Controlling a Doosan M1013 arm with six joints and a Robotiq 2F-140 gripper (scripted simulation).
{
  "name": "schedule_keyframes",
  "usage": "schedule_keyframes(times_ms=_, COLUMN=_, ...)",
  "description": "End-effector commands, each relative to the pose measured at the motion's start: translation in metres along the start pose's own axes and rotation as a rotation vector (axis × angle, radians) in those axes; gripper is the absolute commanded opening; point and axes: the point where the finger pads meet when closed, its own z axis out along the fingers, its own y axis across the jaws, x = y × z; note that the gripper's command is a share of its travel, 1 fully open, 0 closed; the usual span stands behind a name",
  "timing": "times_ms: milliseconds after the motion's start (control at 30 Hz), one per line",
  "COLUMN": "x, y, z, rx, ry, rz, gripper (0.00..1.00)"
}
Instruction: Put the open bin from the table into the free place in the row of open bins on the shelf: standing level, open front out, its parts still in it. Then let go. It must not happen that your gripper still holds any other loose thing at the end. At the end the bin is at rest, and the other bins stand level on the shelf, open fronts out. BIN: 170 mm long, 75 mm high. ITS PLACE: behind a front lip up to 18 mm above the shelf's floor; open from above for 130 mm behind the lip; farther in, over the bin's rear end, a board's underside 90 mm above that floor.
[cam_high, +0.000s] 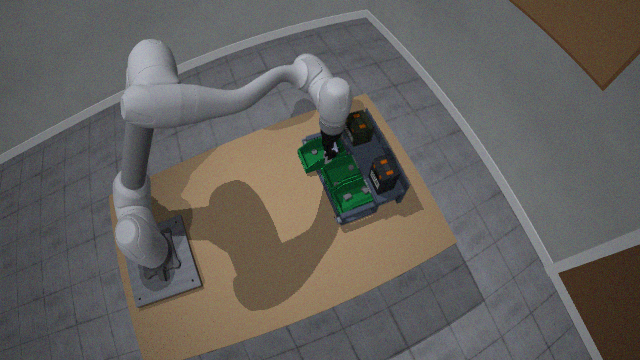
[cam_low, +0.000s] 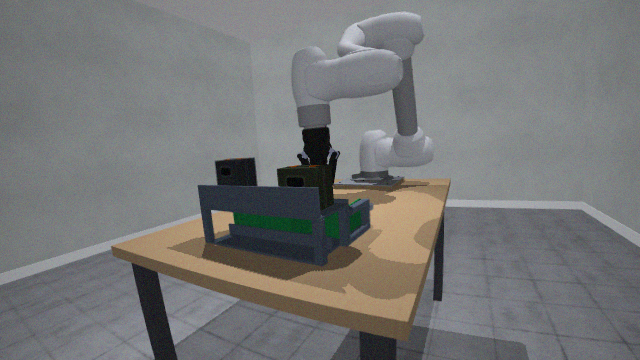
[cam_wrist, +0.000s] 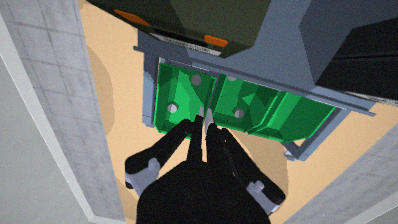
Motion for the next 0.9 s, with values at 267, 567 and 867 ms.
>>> schedule_keyframes(times_ms=267, x=0.0, y=0.0, z=-0.008, rx=0.0, ry=0.0, rz=0.0, gripper=0.06)
schedule_keyframes(times_ms=567, x=-0.001, y=0.0, z=-0.017, rx=0.0, ry=0.0, rz=0.0, gripper=0.06)
schedule_keyframes(times_ms=867, x=-0.002, y=0.0, z=-0.032, rx=0.0, ry=0.0, rz=0.0, gripper=0.06)
